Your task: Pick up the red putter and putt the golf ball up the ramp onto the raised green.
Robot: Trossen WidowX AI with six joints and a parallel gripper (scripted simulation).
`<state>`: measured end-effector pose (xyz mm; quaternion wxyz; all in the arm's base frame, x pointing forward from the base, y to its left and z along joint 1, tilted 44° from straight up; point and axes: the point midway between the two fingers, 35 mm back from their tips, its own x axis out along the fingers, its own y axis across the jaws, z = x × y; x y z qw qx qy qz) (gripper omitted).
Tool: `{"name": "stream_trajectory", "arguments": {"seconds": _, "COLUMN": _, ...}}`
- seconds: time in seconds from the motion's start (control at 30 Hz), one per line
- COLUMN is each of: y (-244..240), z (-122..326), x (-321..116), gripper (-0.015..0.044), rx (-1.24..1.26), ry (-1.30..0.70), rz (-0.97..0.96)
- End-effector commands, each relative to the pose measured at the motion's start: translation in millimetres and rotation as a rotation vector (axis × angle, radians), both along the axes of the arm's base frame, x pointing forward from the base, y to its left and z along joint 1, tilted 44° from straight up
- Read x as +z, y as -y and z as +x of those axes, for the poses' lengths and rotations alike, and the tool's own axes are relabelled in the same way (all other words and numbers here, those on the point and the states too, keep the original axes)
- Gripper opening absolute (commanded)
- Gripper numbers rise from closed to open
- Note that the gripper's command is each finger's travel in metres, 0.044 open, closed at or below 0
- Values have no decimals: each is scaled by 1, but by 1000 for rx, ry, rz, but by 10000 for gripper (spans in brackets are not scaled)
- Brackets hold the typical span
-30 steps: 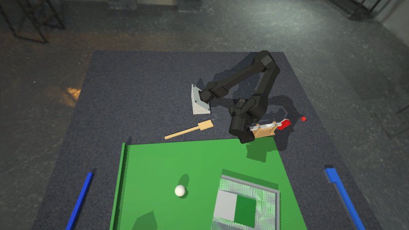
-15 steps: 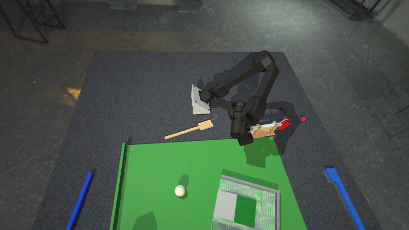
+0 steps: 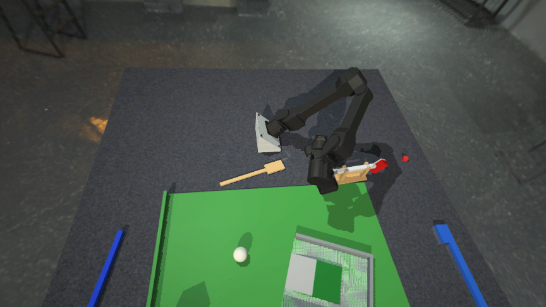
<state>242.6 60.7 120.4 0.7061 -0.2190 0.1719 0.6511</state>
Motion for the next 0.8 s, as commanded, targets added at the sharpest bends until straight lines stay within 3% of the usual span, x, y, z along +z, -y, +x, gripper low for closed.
{"name": "stream_trajectory", "arguments": {"seconds": 0.0, "y": 0, "z": 0, "x": 0, "gripper": 13, "rx": 1, "ry": 0, "rz": 0}}
{"name": "stream_trajectory", "arguments": {"seconds": 0.3, "y": 7, "z": 0, "x": 7, "gripper": 0, "rx": -21, "ry": -3, "rz": -8}}
{"name": "stream_trajectory", "arguments": {"seconds": 0.77, "y": 61, "z": -12, "x": 67, "gripper": 0, "rx": -214, "ry": -42, "rz": -69}}
